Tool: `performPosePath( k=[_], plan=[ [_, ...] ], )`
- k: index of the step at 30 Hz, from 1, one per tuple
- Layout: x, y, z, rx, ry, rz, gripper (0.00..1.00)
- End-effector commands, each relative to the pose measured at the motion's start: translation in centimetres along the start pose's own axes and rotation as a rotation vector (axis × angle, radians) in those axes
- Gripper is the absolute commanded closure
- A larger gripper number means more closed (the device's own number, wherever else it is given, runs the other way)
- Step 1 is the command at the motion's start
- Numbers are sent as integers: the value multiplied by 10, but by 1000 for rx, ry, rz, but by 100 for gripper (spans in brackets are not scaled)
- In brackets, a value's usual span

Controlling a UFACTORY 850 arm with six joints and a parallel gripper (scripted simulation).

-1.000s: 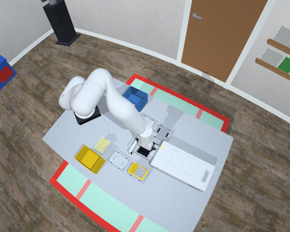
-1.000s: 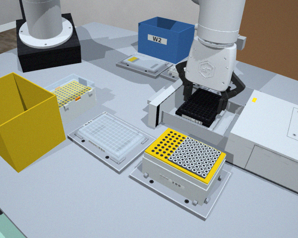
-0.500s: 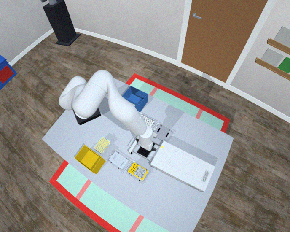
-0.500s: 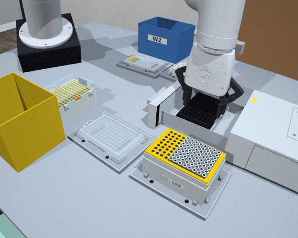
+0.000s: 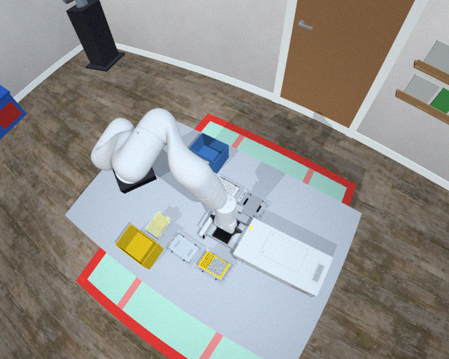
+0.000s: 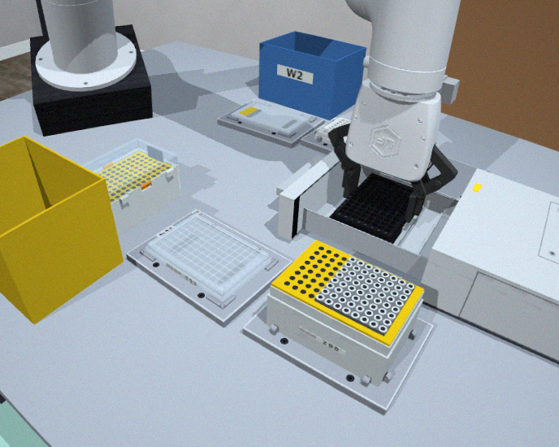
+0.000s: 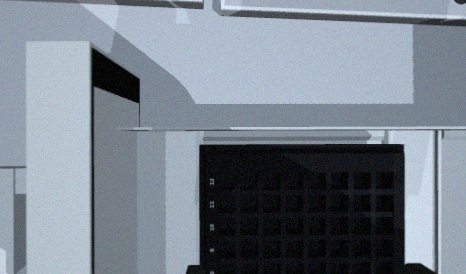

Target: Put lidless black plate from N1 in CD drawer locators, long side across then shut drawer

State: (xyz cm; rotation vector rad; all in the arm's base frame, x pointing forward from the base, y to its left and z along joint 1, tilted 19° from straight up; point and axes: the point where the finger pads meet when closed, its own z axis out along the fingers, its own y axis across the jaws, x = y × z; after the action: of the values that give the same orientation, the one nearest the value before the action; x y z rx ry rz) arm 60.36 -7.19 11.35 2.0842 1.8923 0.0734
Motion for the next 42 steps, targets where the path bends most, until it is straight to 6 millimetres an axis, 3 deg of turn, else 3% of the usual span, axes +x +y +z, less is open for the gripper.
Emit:
performPosePath(
  k=[1, 42],
  plan=[
    [0, 1, -1, -2, 0, 0, 100],
    [0, 1, 7, -2, 0, 0, 100]
  ],
)
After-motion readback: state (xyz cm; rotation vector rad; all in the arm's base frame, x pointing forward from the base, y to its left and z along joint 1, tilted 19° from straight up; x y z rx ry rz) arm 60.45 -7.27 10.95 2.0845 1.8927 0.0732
